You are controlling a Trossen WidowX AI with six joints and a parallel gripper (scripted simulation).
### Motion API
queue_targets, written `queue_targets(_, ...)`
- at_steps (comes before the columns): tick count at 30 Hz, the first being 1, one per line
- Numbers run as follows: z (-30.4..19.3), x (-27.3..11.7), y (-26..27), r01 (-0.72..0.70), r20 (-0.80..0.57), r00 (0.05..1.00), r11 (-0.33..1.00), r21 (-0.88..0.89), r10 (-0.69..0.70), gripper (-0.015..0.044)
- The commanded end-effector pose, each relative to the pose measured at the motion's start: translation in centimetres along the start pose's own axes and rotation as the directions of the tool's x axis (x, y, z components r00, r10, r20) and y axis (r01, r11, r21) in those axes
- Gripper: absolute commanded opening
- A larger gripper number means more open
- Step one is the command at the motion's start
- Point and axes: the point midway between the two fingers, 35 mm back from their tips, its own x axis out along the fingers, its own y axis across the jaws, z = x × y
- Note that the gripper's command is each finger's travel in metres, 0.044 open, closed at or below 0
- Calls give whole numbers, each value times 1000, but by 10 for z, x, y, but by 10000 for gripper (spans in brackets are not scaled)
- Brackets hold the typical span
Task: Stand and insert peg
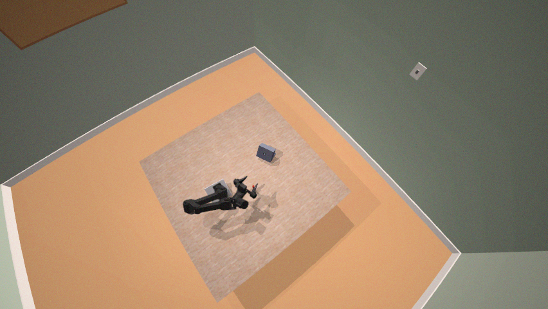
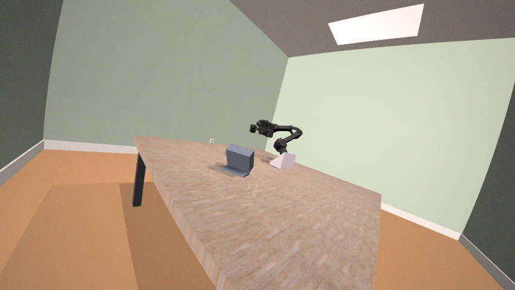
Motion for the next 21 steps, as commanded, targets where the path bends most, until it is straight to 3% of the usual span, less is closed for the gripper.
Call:
queue_targets(1,-4,2,0,-23,-57,998,997,69,27,440)
queue_targets(11,-27,13,7,-85,-288,943,958,274,166,440)
queue_targets(21,-49,19,15,-70,-526,798,913,402,293,440)
